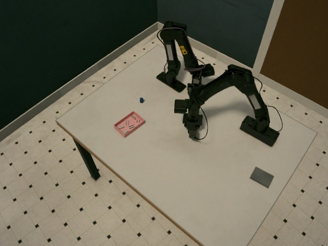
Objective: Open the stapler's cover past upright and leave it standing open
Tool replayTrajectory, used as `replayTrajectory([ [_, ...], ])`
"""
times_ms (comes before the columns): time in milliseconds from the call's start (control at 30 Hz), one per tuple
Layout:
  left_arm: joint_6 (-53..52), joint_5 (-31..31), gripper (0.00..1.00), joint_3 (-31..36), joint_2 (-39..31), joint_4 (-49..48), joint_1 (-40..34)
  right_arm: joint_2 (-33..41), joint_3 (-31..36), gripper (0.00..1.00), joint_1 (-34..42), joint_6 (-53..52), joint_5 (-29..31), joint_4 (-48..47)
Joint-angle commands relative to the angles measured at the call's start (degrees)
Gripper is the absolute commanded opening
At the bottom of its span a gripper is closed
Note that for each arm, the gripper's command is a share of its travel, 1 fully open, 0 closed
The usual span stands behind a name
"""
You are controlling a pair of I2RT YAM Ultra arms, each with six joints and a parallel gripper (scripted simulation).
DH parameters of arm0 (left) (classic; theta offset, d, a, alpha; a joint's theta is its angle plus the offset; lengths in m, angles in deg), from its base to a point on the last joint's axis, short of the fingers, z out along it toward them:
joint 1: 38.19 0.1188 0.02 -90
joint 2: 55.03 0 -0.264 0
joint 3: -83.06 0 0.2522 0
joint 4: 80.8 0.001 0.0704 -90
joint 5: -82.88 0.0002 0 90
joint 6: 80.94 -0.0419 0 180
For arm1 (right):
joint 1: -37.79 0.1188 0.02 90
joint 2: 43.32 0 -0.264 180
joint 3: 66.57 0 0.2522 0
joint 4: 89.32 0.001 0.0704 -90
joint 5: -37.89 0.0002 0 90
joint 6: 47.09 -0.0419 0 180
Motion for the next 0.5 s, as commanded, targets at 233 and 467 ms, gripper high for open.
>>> replayTrajectory([
  [233,0.1,-0.2,0.33,0.2,-0.7,-0.1,0.3,1.6,-6.4,0.50,-4.4,-4.7,-5.1,11.5],
  [467,0.1,-0.2,0.33,0.2,-0.7,-0.1,0.3,0.4,-4.3,0.50,-6.2,-1.1,-6.4,6.6],
])
